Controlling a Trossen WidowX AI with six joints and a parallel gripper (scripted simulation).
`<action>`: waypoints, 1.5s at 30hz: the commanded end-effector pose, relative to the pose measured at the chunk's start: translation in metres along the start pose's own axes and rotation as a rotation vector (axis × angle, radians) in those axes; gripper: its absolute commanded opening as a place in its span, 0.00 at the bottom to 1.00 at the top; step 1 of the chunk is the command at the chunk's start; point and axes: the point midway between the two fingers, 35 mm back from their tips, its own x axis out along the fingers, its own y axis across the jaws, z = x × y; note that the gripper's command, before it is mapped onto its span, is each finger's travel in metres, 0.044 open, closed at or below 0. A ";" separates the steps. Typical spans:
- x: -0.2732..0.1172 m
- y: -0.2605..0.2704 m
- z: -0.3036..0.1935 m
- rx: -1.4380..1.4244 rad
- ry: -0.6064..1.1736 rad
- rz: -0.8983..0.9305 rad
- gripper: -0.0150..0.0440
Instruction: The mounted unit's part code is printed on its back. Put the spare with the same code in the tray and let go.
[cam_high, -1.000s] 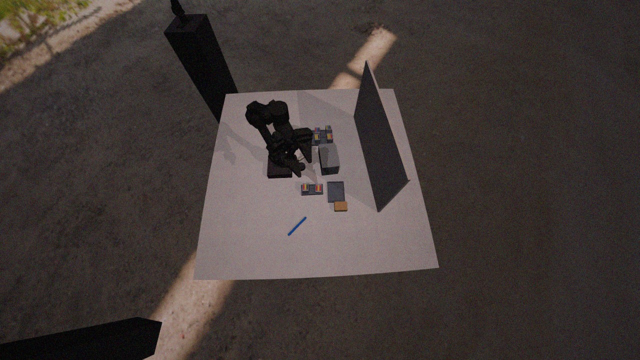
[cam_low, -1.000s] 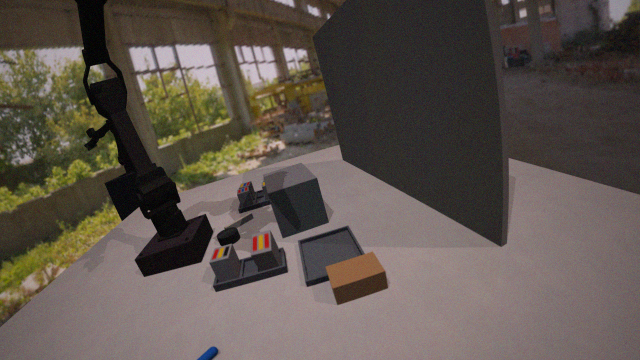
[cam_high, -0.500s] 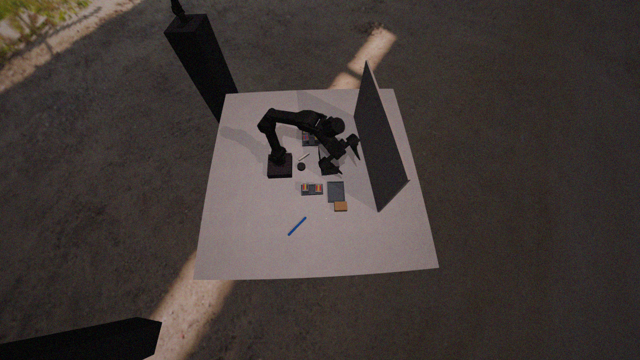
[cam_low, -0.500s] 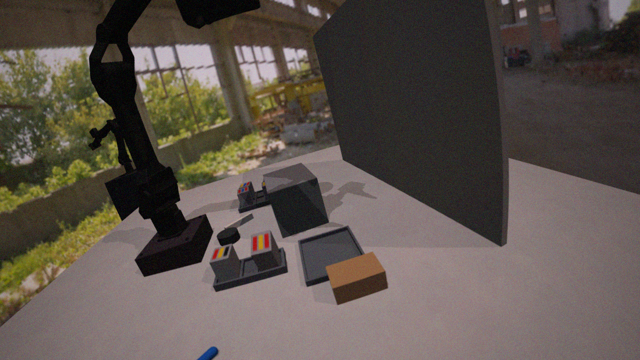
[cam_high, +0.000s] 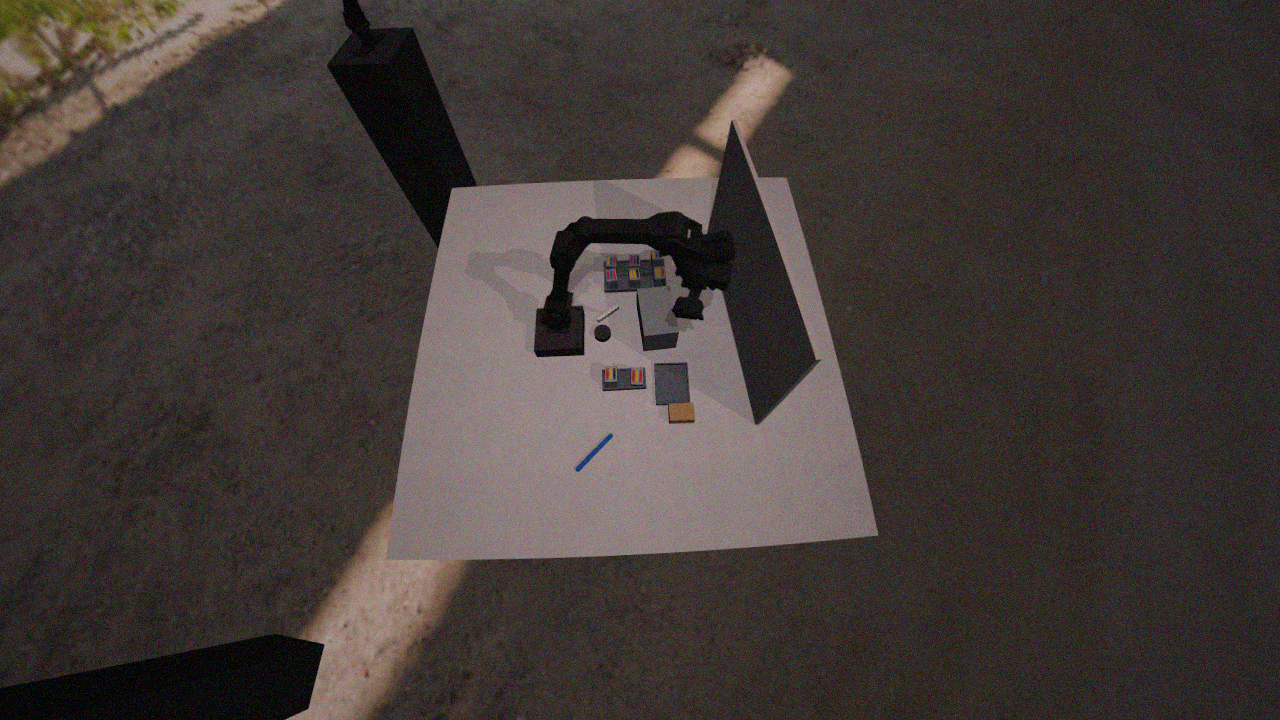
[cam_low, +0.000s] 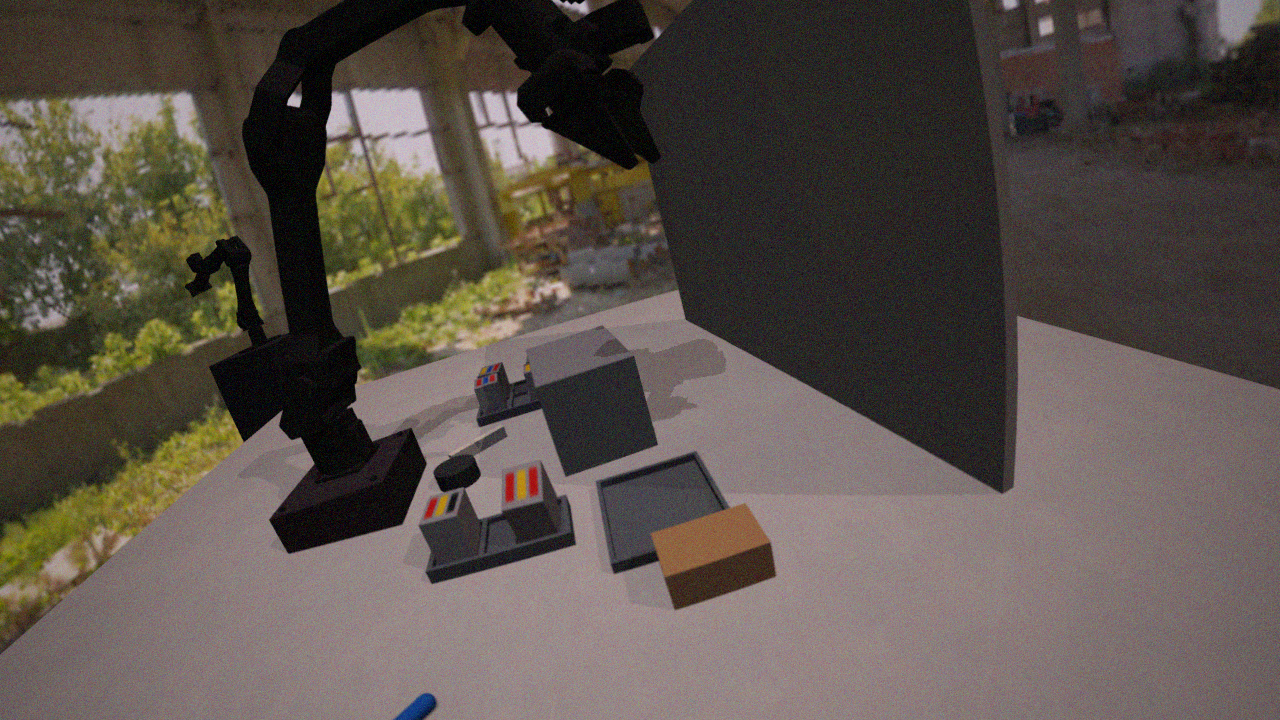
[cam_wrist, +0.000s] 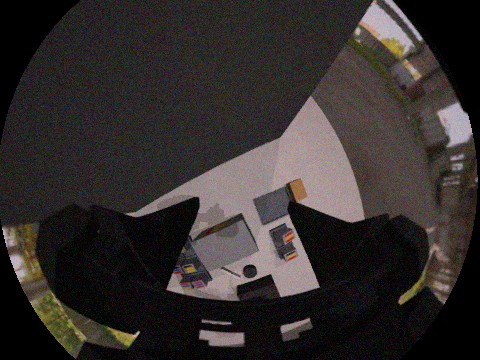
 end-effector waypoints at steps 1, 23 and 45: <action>0.032 0.051 -0.045 -0.315 0.255 0.048 1.00; 0.098 0.076 -0.100 -0.512 0.421 0.084 1.00; 0.107 0.076 -0.104 -0.512 0.421 0.084 1.00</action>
